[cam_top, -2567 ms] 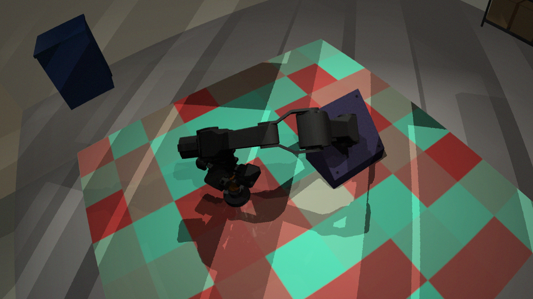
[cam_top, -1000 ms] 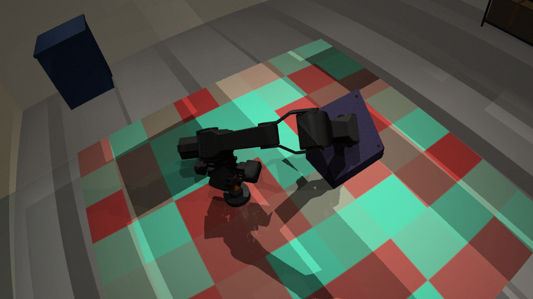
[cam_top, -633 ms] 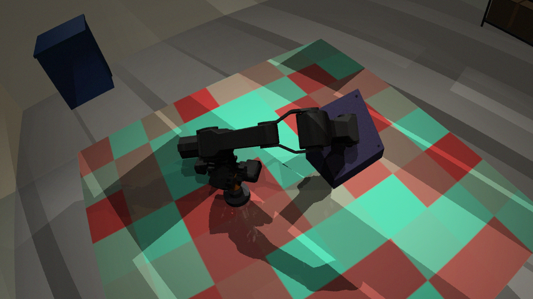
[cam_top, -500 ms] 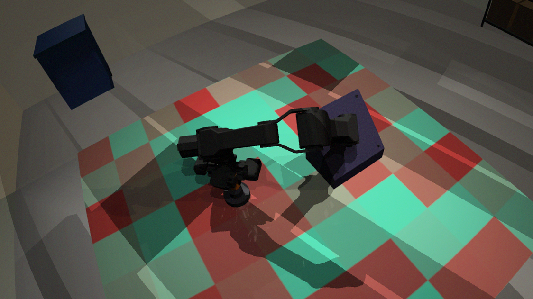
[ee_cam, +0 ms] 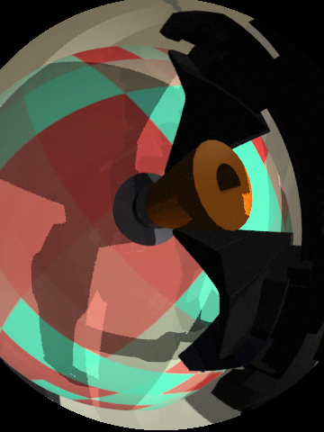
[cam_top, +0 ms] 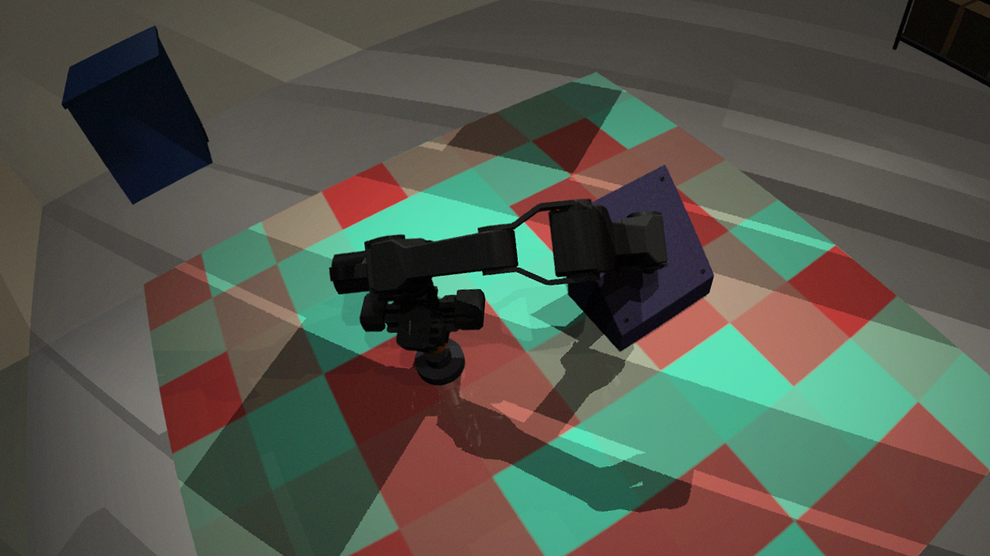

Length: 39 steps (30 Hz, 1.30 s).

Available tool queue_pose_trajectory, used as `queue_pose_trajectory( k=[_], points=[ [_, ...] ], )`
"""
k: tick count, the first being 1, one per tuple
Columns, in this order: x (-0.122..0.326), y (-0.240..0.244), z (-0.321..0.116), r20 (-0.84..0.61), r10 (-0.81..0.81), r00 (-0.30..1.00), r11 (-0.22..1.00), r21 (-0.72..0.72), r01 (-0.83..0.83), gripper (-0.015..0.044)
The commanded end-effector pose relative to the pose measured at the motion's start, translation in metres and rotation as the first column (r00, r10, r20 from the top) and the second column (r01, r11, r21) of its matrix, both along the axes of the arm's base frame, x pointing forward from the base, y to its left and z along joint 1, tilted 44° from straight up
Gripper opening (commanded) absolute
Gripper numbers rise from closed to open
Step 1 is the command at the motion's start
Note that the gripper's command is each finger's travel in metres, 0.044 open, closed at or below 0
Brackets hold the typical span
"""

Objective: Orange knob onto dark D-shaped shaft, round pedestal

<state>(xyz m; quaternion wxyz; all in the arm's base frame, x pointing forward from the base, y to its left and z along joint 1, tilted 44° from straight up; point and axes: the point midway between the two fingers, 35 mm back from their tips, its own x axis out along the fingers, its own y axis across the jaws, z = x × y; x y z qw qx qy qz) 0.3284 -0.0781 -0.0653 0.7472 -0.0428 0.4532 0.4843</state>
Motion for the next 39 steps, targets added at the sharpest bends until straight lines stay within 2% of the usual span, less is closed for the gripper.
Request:
queue_pose_trajectory(
  k=[1,22,29,39],
  points=[
    [0.0008,-0.0014,0.0013,0.009,0.002,1.0,1.0,-0.005,-0.002,0.0],
    [-0.0009,-0.0018,0.0031,0.008,0.002,1.0,1.0,-0.005,-0.002,0.0],
    [0.0003,-0.0029,0.0041,0.141,0.147,0.979,0.989,-0.039,-0.142,0.0],
    [0.0016,-0.0028,0.0006,0.148,0.154,0.977,0.988,-0.042,-0.149,0.0]
  ],
)
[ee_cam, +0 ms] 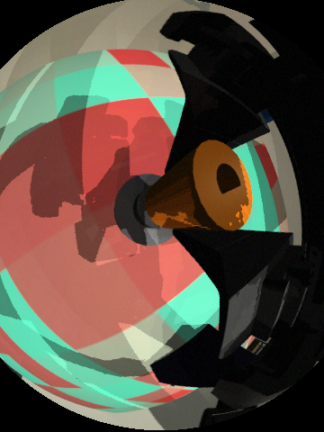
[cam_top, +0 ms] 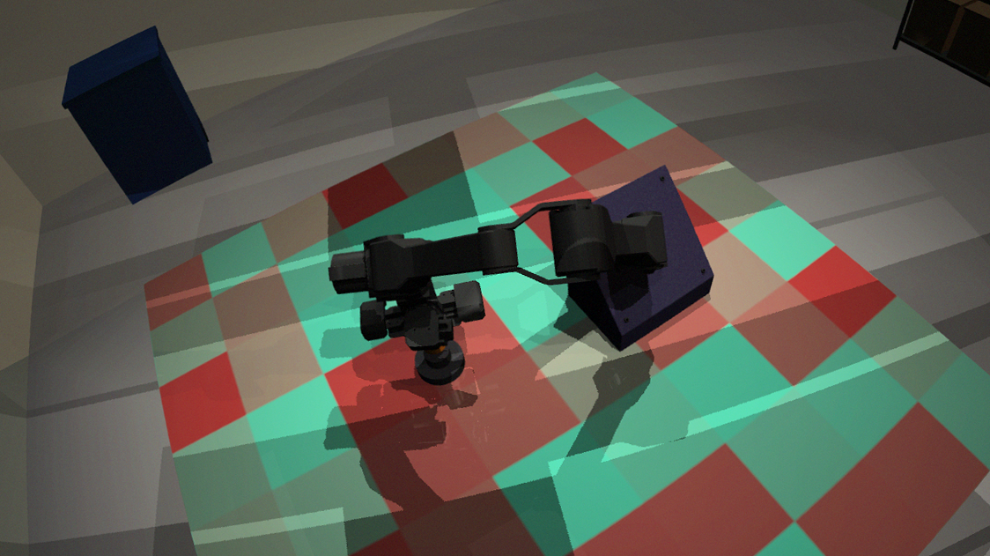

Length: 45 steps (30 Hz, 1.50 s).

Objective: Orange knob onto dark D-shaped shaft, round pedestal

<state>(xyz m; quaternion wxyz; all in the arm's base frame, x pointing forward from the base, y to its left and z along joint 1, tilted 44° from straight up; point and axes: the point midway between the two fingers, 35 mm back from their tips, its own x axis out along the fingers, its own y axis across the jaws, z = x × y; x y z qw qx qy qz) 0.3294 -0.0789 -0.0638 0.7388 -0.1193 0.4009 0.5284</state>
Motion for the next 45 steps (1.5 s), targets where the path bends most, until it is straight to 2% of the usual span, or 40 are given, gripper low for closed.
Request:
queue_pose_trajectory(
  k=[1,33,40,45],
  points=[
    [0.0006,-0.0018,-0.0009,0.011,0.004,1.0,1.0,-0.005,-0.004,0.0],
    [-0.0009,-0.0027,0.0003,0.011,0.004,1.0,1.0,-0.006,-0.004,0.0],
    [-0.0005,-0.0039,-0.0002,0.144,0.149,0.978,0.989,-0.041,-0.145,0.0],
    [-0.0003,-0.0026,-0.0006,0.15,0.156,0.976,0.988,-0.043,-0.151,0.0]
  ],
)
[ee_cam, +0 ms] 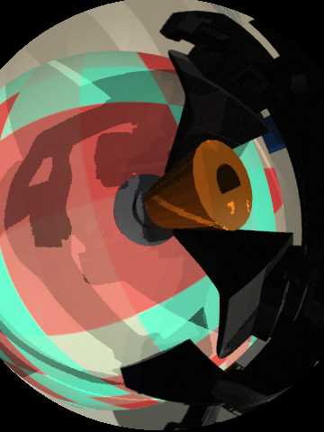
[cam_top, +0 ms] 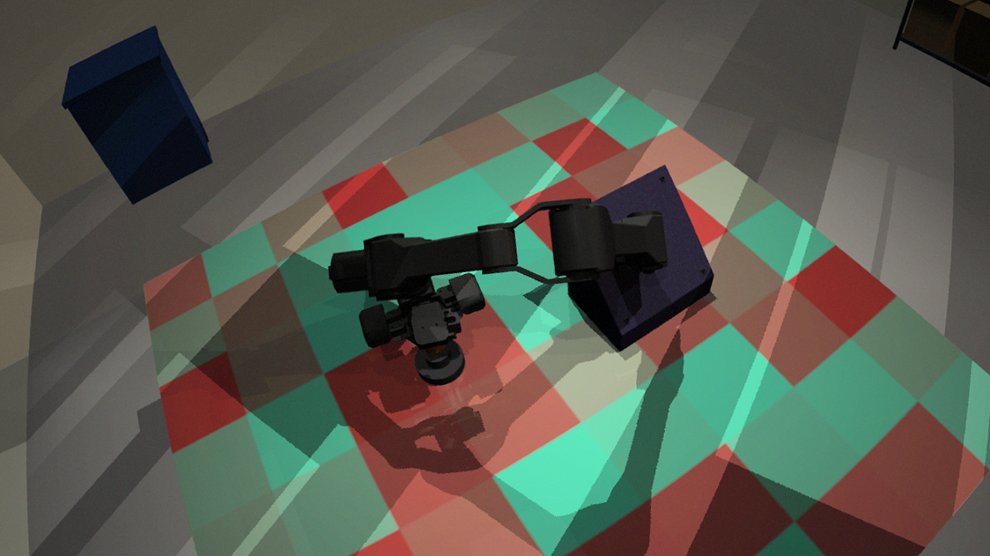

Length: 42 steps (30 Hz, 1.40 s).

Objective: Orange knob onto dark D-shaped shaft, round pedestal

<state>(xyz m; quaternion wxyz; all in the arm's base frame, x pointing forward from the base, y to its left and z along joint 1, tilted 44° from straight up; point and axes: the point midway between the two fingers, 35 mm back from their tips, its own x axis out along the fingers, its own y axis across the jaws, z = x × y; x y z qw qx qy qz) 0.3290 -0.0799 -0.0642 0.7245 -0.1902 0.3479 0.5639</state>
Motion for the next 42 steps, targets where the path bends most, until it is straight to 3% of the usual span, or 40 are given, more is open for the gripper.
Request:
queue_pose_trajectory(
  k=[1,33,42],
  points=[
    [0.0001,-0.0012,-0.0002,0.021,0.018,1.0,1.0,-0.007,-0.018,0.0],
    [-0.001,0.0002,0.0023,0.021,0.018,1.0,1.0,-0.007,-0.018,0.0],
    [0.0007,-0.0011,0.0031,0.159,0.17,0.973,0.985,-0.046,-0.164,0.0]
  ],
)
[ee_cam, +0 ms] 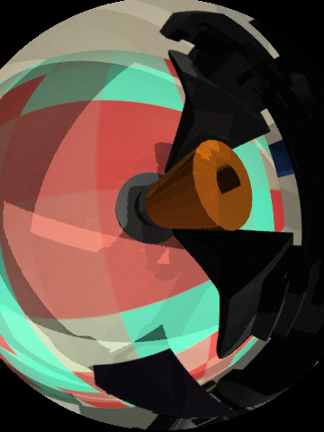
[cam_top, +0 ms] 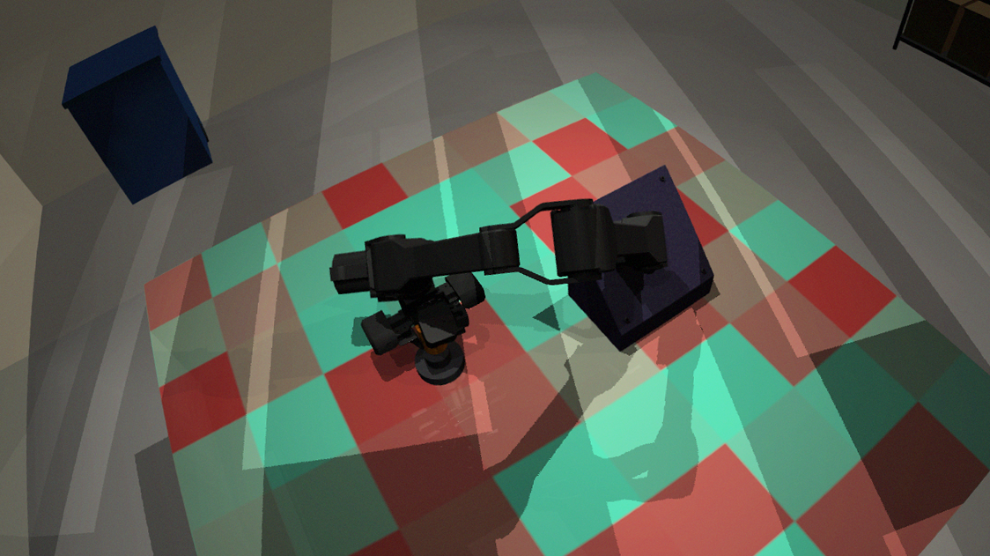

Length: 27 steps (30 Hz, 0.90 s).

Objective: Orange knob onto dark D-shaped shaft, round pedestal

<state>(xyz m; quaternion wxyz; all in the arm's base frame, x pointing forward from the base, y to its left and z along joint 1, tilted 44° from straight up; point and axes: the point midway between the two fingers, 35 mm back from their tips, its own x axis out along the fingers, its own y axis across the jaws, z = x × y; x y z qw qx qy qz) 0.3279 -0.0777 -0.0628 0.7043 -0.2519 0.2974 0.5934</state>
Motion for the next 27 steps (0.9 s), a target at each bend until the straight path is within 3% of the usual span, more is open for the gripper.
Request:
queue_pose_trajectory(
  k=[1,27],
  points=[
    [0.0022,-0.0034,0.0013,0.046,0.041,0.998,0.999,-0.014,-0.04,0.0],
    [0.0021,-0.0001,-0.0023,0.046,0.041,0.998,0.999,-0.013,-0.04,0.0]
  ],
)
